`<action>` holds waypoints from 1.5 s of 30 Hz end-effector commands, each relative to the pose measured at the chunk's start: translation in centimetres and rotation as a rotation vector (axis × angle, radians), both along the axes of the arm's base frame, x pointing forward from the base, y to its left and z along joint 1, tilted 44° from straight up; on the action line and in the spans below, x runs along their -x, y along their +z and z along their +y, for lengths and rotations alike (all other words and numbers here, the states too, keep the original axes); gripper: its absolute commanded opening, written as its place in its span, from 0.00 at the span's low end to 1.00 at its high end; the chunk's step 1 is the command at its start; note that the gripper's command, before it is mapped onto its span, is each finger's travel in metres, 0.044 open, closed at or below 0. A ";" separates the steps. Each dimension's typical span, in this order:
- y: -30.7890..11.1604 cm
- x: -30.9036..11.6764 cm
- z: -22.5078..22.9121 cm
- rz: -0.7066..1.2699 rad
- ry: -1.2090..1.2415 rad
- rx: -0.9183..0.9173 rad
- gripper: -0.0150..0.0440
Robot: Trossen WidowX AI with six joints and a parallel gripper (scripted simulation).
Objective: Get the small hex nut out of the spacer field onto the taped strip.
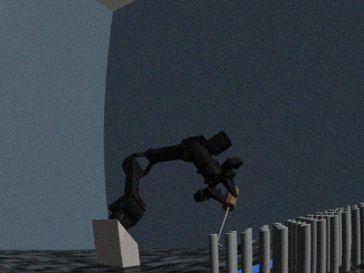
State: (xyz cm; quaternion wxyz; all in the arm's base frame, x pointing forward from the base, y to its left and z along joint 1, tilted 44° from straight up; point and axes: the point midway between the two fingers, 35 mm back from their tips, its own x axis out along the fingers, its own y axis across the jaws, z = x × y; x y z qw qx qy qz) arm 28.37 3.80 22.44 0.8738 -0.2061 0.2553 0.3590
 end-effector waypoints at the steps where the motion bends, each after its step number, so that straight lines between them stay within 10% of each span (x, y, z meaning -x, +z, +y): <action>1: -0.7 -0.1 -0.6 -0.041 0.053 0.089 0.25; 45: -6.2 0.0 -6.4 -0.473 0.915 1.013 0.25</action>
